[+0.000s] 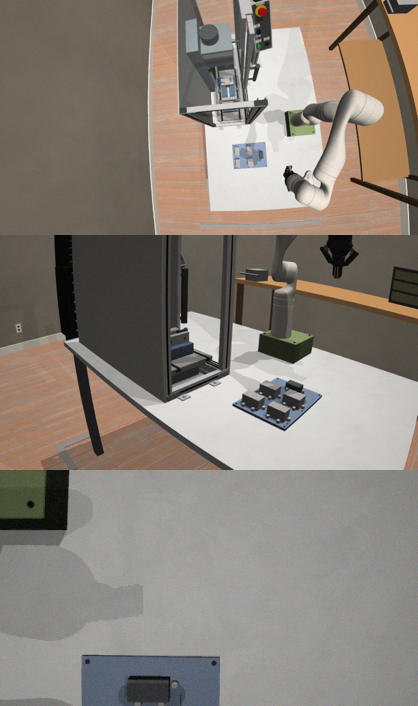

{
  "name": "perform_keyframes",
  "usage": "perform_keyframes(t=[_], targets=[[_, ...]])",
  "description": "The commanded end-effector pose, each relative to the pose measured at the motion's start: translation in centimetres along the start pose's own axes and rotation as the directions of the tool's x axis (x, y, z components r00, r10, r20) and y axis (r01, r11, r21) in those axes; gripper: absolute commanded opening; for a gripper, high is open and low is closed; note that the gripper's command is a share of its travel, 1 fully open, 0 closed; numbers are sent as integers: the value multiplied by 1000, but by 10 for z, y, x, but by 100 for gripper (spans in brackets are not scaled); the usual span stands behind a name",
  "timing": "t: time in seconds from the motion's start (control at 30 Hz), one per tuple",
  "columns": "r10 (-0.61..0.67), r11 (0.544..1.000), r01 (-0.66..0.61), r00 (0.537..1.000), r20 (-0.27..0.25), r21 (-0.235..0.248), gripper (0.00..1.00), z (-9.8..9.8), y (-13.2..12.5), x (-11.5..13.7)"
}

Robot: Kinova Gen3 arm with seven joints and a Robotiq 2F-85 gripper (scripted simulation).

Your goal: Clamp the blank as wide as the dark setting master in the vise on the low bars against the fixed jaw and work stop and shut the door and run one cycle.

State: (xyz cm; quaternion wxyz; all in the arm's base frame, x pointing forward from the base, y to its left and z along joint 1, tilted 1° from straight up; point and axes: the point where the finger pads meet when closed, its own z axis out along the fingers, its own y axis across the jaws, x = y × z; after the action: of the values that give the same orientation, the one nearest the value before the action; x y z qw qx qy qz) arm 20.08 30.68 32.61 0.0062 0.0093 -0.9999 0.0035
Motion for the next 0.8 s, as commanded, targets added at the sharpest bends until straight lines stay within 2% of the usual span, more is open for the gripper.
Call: perform_keyframes(t=[0.0, 0.03, 0.43, 0.47, 0.77], targets=[[4, 1000, -4, 1000, 6, 2, 10, 0, 0, -27], [4, 1000, -4, 1000, 7, 2, 10, 0, 1, -36], [4, 1000, -4, 1000, 7, 2, 10, 0, 1, -36], [9, 1000, -9, 1000, 5, -4, 100, 0, 3, -32], [9, 1000, -9, 1000, 5, -4, 100, 0, 3, -32]])
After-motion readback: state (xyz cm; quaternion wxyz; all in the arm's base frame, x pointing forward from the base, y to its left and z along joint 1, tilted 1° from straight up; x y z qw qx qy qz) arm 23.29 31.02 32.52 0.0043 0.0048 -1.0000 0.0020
